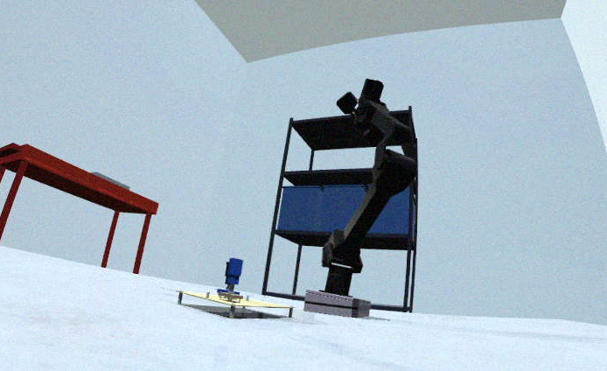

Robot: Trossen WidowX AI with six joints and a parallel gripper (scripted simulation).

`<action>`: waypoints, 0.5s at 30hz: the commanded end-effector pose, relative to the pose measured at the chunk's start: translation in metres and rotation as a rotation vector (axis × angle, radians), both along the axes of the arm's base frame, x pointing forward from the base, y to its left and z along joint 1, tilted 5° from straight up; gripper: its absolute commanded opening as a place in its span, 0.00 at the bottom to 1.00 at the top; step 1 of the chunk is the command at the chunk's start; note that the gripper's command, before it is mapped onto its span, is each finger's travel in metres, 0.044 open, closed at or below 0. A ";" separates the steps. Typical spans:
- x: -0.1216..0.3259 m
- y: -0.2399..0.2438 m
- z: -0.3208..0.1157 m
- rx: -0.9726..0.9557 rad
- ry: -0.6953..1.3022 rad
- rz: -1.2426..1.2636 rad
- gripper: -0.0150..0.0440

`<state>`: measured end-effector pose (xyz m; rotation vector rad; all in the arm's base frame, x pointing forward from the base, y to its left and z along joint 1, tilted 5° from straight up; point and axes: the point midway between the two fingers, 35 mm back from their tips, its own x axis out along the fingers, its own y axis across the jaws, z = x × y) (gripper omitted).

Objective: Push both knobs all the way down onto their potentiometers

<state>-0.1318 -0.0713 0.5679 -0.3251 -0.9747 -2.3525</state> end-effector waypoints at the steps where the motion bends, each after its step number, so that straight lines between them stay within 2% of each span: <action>1: 0.000 -0.001 0.000 0.004 -0.001 0.003 0.89; 15: -0.007 -0.084 -0.033 0.275 -0.032 0.225 0.26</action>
